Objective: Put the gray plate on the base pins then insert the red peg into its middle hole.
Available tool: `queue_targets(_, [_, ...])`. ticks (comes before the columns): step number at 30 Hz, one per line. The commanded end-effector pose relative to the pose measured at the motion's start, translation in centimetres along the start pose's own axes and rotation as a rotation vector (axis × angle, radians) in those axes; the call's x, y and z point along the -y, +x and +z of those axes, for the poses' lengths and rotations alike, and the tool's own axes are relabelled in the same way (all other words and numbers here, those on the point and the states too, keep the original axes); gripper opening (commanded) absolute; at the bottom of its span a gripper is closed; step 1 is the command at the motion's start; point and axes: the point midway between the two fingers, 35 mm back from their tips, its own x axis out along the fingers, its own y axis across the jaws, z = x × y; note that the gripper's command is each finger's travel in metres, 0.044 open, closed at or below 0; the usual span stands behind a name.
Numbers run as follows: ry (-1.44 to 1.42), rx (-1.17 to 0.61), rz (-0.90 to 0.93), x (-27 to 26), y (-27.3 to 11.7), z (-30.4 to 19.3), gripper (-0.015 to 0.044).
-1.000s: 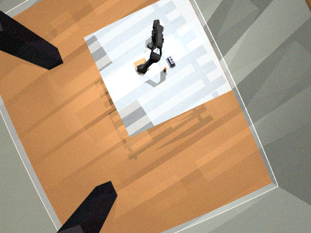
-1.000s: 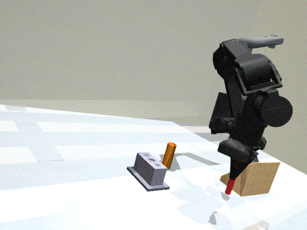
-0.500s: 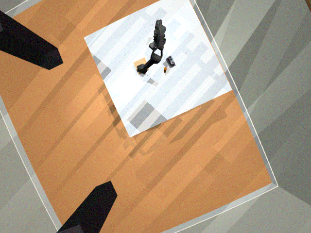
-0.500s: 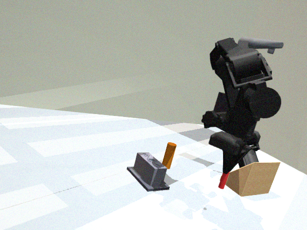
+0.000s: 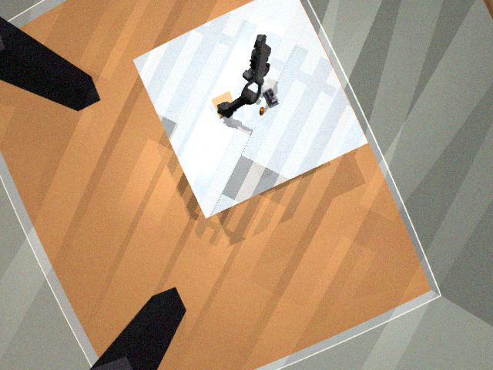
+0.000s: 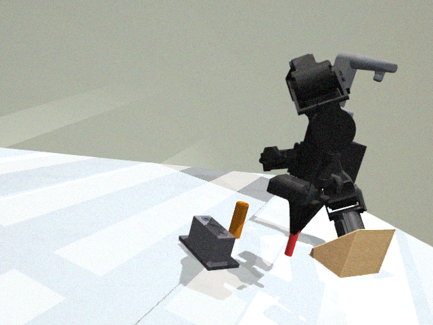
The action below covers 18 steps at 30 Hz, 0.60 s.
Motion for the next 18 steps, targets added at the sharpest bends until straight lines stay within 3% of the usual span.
queue_targets(1, [-0.003, 0.000, 0.004, -0.3, -0.2, 1.2, 0.0000])
queue_targets(18, [-0.005, -0.004, 0.004, -0.8, -0.2, 6.0, 0.0000])
